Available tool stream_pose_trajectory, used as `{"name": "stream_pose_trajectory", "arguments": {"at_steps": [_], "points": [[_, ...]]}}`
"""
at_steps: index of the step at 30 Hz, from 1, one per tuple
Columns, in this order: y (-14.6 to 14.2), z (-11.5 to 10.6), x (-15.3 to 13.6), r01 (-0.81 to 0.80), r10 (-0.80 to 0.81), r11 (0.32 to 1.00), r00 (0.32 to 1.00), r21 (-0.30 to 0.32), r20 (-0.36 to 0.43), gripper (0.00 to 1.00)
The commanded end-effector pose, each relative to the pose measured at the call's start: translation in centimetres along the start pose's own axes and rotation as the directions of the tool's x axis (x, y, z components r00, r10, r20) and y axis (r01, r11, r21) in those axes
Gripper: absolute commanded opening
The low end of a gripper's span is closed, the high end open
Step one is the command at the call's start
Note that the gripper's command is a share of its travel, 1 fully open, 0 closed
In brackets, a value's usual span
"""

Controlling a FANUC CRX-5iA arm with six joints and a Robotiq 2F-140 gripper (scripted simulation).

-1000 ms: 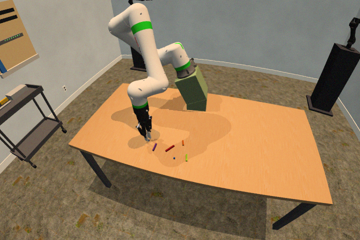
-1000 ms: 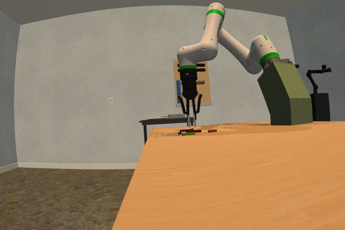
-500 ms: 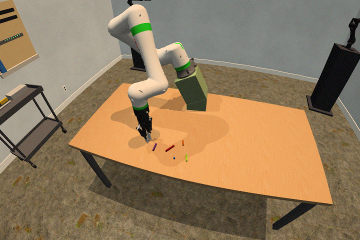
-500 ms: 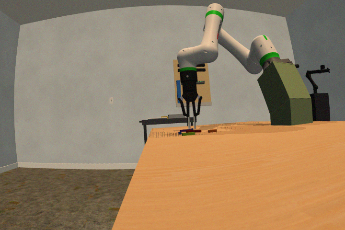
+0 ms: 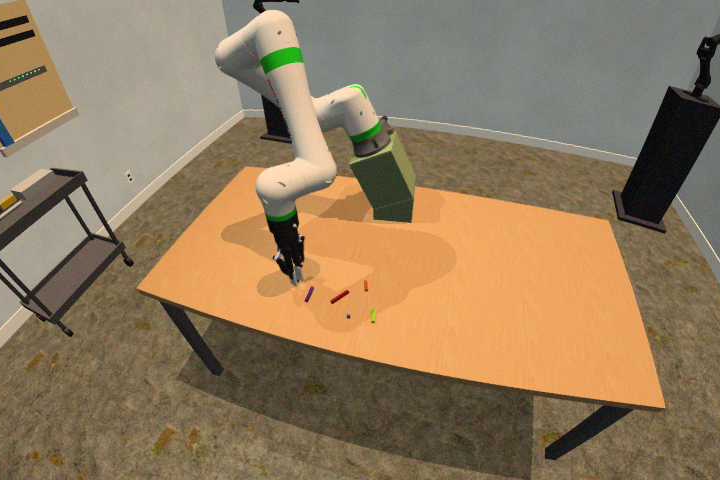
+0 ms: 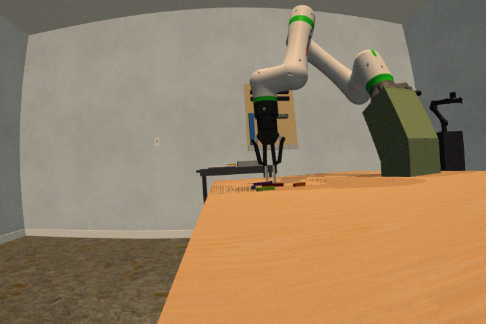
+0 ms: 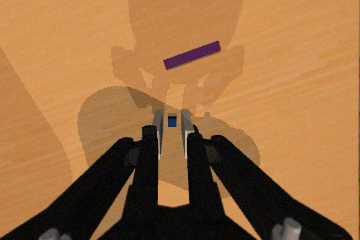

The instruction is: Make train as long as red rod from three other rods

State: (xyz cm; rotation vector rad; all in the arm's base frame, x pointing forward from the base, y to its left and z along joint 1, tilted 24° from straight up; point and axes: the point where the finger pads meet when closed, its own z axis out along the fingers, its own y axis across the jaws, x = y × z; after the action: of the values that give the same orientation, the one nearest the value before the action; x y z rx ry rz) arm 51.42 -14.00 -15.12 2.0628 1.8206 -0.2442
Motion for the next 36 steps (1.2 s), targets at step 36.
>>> {"name": "stream_pose_trajectory", "arguments": {"at_steps": [36], "points": [[0.02, -0.01, 0.01, 0.000, 0.000, 1.000, 1.000, 0.000, 0.000, 0.03]]}}
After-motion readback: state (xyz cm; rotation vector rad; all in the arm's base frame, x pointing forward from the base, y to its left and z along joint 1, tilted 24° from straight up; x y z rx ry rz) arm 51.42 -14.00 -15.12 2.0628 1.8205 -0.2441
